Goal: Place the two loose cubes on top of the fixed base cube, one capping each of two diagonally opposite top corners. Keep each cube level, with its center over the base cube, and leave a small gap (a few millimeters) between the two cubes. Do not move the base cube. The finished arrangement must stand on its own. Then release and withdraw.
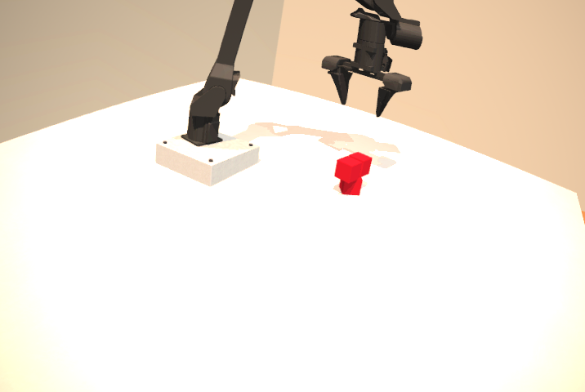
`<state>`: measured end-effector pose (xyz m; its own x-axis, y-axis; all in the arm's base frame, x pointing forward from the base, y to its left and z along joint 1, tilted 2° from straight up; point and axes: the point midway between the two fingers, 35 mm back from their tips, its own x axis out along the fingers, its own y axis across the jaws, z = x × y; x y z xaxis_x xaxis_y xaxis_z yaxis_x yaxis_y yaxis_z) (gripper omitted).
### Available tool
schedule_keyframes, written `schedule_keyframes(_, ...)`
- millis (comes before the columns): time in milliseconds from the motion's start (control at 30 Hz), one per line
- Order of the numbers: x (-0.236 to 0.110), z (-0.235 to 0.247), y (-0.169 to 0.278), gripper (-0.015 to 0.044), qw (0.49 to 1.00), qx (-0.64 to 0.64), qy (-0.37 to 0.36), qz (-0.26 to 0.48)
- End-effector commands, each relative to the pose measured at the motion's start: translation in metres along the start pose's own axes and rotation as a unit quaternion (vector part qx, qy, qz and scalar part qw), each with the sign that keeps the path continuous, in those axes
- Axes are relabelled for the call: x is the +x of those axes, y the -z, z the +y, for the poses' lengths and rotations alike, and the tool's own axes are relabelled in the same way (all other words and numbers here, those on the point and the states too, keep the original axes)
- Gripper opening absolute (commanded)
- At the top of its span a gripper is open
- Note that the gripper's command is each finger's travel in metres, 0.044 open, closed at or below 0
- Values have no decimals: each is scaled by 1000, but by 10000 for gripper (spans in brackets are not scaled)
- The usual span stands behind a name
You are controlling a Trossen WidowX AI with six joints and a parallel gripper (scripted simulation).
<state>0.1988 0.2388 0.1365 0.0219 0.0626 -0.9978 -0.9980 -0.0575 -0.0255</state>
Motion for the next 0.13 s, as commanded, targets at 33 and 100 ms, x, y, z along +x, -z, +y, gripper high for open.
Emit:
schedule_keyframes(33, 0, 3, -2, 400, 1000, 4, 0, 1)
schedule_keyframes(100, 0, 3, -2, 400, 1000, 4, 0, 1)
